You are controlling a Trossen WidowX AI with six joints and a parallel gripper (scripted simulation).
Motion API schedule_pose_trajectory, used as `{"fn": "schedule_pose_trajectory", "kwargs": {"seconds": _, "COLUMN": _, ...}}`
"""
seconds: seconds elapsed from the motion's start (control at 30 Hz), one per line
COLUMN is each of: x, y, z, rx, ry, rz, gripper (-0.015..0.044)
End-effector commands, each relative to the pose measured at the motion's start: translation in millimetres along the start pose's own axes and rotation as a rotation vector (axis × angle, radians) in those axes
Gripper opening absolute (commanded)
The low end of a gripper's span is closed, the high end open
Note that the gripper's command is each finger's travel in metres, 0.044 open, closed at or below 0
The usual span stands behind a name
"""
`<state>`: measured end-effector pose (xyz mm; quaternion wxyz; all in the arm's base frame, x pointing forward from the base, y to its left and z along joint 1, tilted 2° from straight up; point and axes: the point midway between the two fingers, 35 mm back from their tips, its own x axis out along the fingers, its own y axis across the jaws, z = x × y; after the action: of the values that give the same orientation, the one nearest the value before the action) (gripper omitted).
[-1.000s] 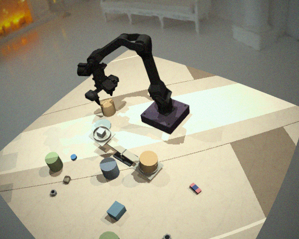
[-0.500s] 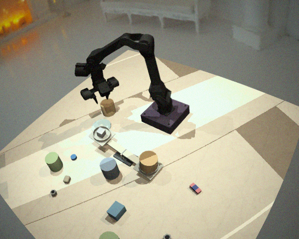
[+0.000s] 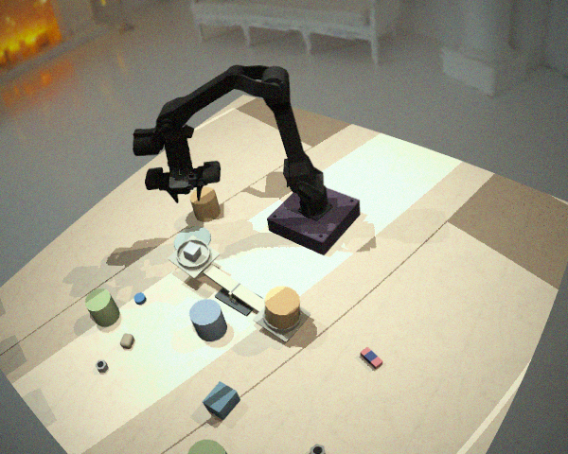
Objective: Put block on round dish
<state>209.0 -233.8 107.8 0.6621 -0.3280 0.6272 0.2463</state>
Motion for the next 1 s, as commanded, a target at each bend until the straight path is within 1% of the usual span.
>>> {"fn": "schedule_pose_trajectory", "kwargs": {"seconds": 0.0, "x": -2.3, "y": -2.4, "z": 8.6, "rx": 0.111, "ry": 0.0, "rz": 0.001, "gripper": 0.026}}
{"fn": "schedule_pose_trajectory", "kwargs": {"seconds": 0.97, "x": -16.9, "y": -5.4, "z": 88.9, "rx": 1.107, "ry": -0.003, "rz": 0.039, "gripper": 0.026}}
